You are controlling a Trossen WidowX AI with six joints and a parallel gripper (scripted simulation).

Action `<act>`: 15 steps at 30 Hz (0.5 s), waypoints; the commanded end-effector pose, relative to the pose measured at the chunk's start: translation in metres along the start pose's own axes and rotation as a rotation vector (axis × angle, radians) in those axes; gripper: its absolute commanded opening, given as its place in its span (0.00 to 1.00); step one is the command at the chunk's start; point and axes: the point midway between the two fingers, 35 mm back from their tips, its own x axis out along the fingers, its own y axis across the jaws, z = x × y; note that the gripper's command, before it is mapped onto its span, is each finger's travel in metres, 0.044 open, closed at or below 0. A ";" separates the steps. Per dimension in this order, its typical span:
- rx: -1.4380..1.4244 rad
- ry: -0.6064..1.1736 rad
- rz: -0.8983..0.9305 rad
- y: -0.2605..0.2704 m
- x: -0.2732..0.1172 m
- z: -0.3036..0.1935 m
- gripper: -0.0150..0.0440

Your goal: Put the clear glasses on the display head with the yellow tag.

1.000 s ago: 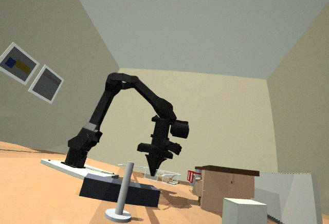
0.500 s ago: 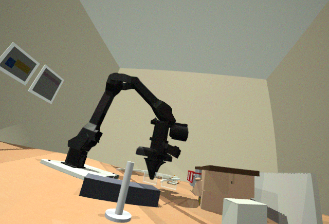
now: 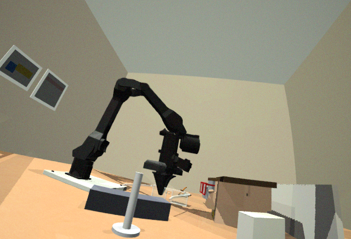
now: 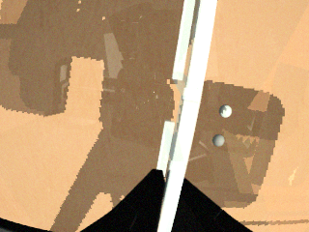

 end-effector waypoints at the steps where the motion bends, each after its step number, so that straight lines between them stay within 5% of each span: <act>1: -0.005 0.004 -0.009 -0.002 0.005 -0.001 0.25; 6: 0.000 0.001 0.000 0.000 0.001 0.000 0.43; 15: 0.000 0.001 -0.001 -0.001 0.001 0.000 0.44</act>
